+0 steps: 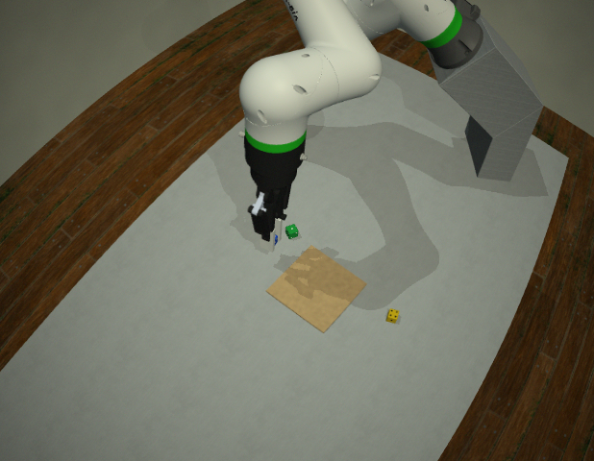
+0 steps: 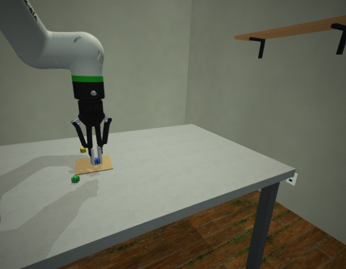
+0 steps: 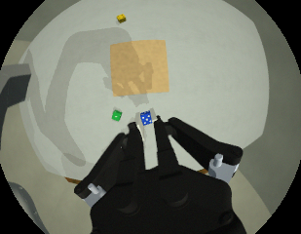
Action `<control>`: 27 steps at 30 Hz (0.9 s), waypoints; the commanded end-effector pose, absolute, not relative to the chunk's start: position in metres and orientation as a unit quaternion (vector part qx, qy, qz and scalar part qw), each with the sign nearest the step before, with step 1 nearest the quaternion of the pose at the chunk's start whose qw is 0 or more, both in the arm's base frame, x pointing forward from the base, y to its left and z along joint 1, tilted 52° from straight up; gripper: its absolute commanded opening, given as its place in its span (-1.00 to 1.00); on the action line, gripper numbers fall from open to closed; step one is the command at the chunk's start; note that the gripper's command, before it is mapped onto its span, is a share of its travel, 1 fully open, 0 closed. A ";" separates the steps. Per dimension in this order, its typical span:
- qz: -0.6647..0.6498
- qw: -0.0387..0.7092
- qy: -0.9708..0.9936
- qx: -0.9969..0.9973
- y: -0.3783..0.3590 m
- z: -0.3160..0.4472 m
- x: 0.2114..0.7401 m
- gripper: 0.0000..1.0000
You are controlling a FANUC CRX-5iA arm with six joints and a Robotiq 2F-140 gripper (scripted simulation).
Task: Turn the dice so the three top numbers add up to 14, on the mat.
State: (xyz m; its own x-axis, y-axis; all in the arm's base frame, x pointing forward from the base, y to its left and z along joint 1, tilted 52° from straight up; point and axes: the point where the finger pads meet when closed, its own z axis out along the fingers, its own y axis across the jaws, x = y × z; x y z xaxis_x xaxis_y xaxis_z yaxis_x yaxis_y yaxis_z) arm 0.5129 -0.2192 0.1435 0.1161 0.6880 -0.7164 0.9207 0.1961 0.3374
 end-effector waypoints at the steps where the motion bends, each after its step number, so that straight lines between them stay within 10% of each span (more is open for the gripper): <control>1: -0.140 0.418 0.650 0.619 -0.200 0.161 0.502 -0.81; 27: -0.108 0.427 0.600 0.668 -0.116 0.083 0.478 -0.81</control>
